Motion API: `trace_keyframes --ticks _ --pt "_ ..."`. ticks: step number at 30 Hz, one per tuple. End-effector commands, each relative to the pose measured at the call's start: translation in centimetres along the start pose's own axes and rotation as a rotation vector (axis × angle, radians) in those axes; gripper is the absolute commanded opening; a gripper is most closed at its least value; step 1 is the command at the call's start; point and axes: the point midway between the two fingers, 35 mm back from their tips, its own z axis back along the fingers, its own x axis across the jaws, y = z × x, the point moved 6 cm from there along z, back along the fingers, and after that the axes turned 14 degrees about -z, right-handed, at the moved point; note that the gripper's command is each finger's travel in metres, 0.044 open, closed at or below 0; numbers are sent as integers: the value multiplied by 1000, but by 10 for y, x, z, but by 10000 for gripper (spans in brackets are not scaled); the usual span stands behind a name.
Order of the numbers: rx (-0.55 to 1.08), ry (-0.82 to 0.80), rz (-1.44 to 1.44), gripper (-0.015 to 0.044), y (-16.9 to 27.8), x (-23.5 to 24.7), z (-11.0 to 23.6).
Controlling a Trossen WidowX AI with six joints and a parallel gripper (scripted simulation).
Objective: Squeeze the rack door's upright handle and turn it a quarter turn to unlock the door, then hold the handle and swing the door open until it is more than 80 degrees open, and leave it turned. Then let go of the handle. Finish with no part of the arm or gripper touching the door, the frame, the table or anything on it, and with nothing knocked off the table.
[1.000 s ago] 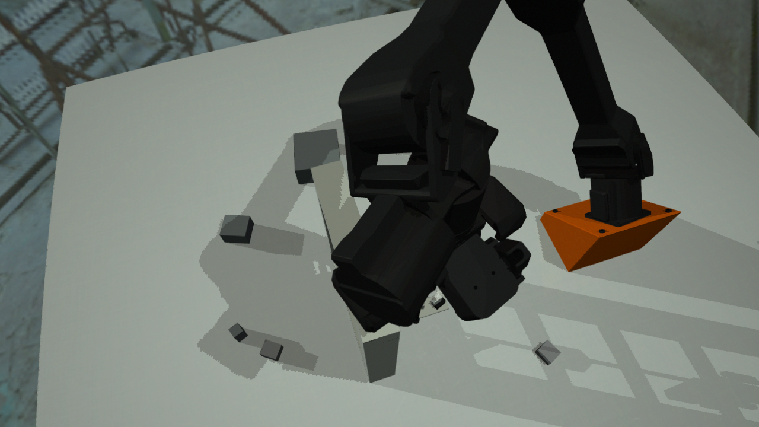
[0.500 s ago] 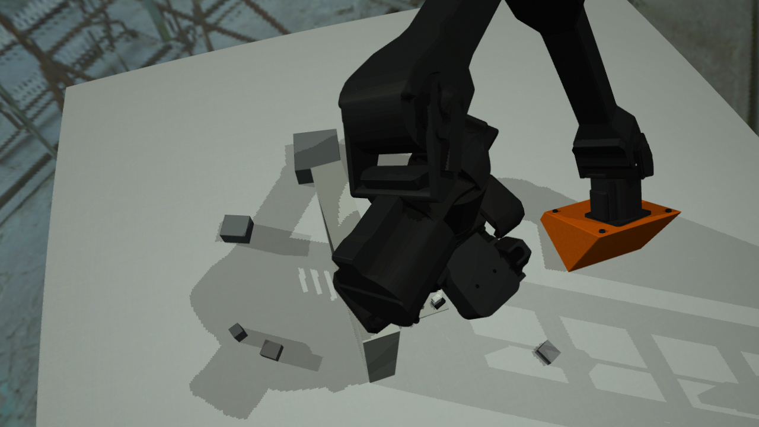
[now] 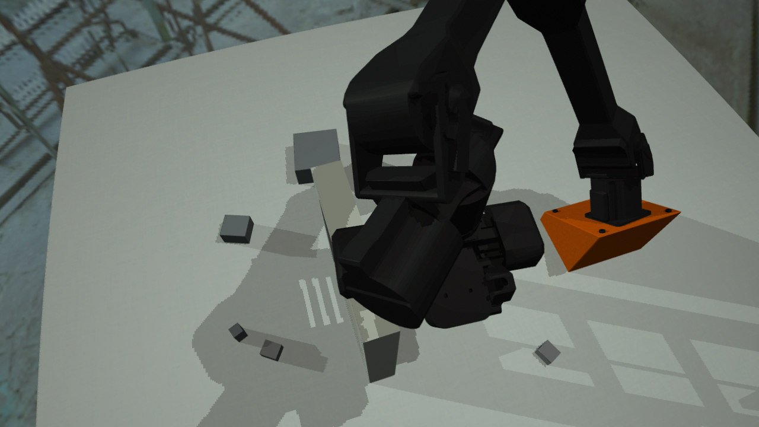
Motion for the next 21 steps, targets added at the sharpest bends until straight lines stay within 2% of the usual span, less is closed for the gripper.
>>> trace_keyframes --ticks 1,21 --pt "4 7 -231 288 2 -4 -3" --pt "0 9 -1222 288 2 -4 -3"
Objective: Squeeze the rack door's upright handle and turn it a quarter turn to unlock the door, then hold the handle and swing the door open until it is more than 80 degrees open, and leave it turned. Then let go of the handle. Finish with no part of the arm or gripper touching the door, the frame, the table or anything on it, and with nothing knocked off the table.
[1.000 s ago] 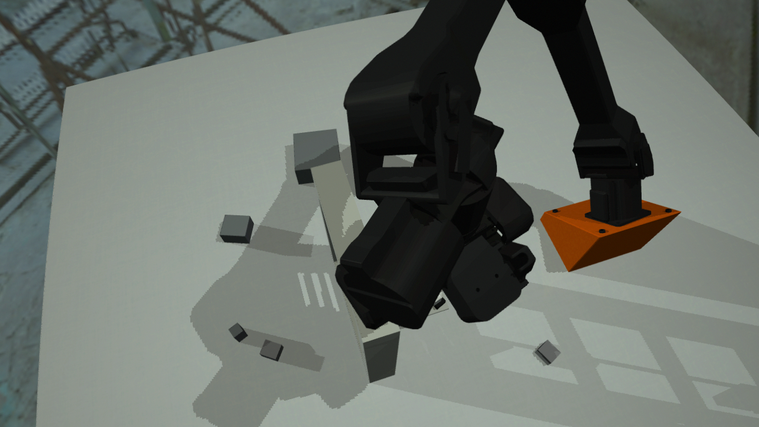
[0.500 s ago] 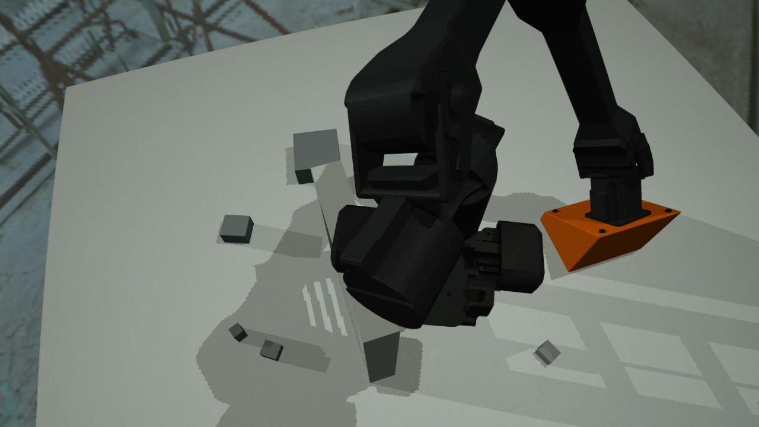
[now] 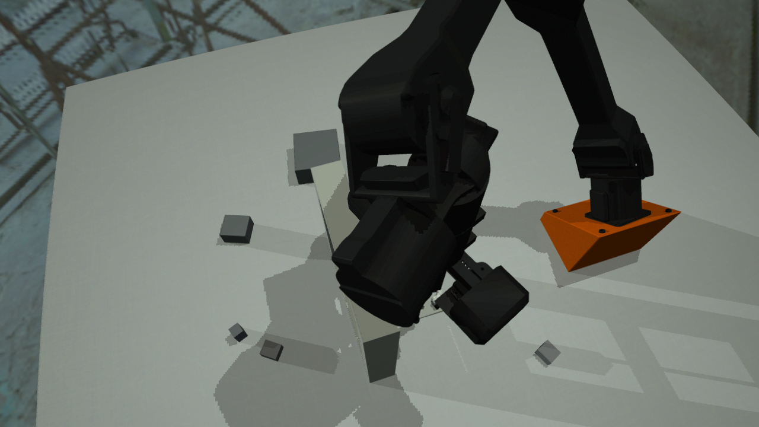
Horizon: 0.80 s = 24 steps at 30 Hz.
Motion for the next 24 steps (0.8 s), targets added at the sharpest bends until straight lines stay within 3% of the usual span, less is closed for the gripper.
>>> trace_keyframes --ticks 1,24 --pt "-3 3 -219 288 -1 0 0" --pt "-4 1 -1359 288 -1 0 0"
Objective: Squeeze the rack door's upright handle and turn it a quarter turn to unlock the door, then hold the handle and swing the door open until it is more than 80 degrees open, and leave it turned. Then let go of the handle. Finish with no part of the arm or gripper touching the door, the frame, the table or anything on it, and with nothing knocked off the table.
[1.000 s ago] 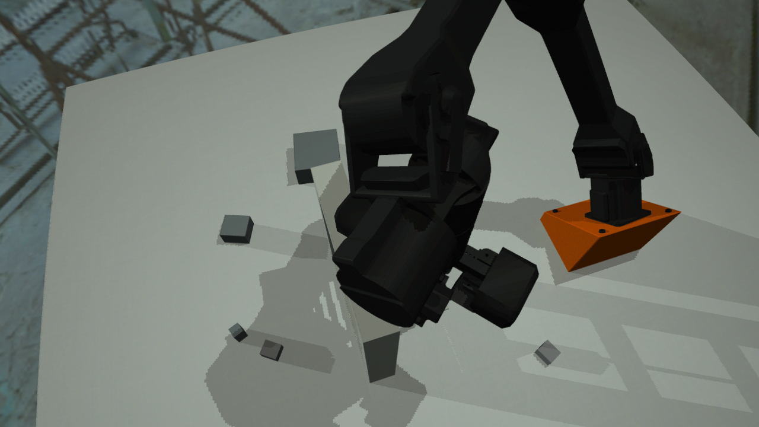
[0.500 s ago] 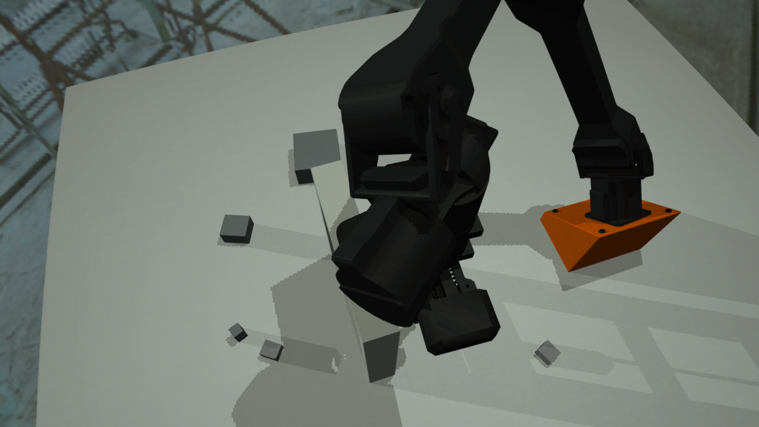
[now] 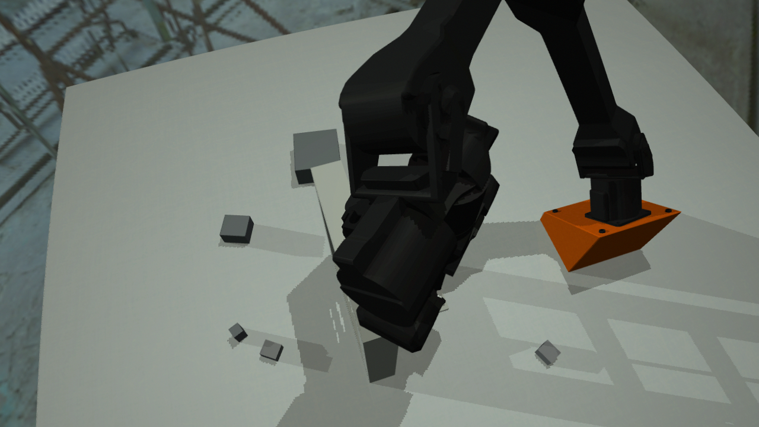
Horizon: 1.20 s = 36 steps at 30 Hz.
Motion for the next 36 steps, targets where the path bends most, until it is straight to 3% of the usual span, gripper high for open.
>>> trace_keyframes --ticks 1,16,36 --pt "-6 -3 -224 288 -1 1 -1" --pt "-4 -5 -934 288 -1 1 -1" --pt "-4 -5 -942 288 -1 1 -1"
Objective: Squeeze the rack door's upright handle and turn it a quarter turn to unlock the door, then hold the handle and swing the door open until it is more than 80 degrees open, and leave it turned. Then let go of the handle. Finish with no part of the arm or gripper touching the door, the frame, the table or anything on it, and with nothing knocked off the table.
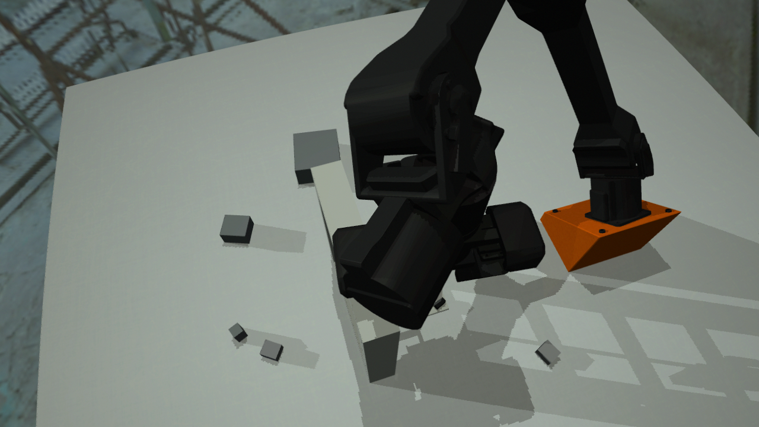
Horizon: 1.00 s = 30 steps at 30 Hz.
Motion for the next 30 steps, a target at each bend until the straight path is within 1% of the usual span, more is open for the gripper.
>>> trace_keyframes --ticks 1,9,30 --pt "-5 -6 -26 288 -2 5 -3" --pt "-5 -6 -26 288 -2 5 -3" --pt "-5 -6 -26 148 -2 5 -3"
